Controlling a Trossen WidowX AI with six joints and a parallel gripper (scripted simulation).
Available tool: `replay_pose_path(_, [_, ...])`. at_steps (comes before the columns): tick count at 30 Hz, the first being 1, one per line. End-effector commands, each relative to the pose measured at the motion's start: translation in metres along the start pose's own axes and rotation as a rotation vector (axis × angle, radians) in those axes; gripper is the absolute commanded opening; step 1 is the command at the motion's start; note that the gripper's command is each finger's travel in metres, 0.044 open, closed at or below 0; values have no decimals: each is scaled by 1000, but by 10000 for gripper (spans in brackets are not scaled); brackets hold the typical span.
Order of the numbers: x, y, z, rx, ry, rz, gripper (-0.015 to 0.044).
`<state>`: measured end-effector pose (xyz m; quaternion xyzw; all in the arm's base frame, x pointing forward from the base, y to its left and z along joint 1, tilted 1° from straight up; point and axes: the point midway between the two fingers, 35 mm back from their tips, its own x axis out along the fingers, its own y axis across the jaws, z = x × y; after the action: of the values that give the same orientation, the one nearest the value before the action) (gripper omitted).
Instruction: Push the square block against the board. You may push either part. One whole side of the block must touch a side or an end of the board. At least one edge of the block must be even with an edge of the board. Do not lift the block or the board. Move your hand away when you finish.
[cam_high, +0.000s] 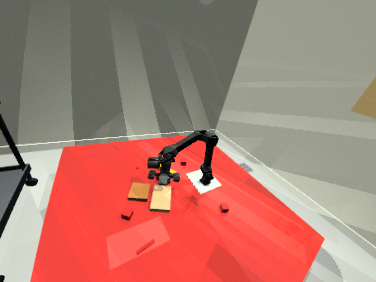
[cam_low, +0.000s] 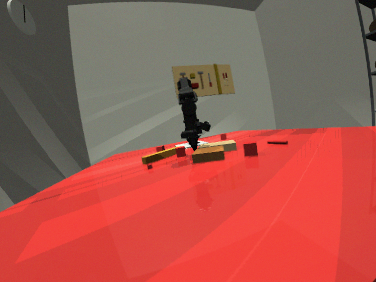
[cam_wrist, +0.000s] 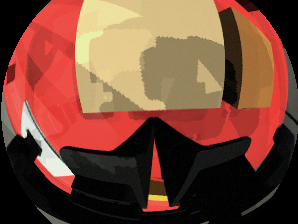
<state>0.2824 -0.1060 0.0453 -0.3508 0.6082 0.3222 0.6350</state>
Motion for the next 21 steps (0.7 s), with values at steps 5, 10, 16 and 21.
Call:
replay_pose_path(5, [1, 1, -13, -4, -3, 2, 0])
replay_pose_path(10, [1, 1, -21, -4, -2, 2, 0])
replay_pose_path(16, [1, 1, -31, -4, -1, 2, 0])
replay_pose_path(21, [-1, 0, -32, 0, 4, 6, 0])
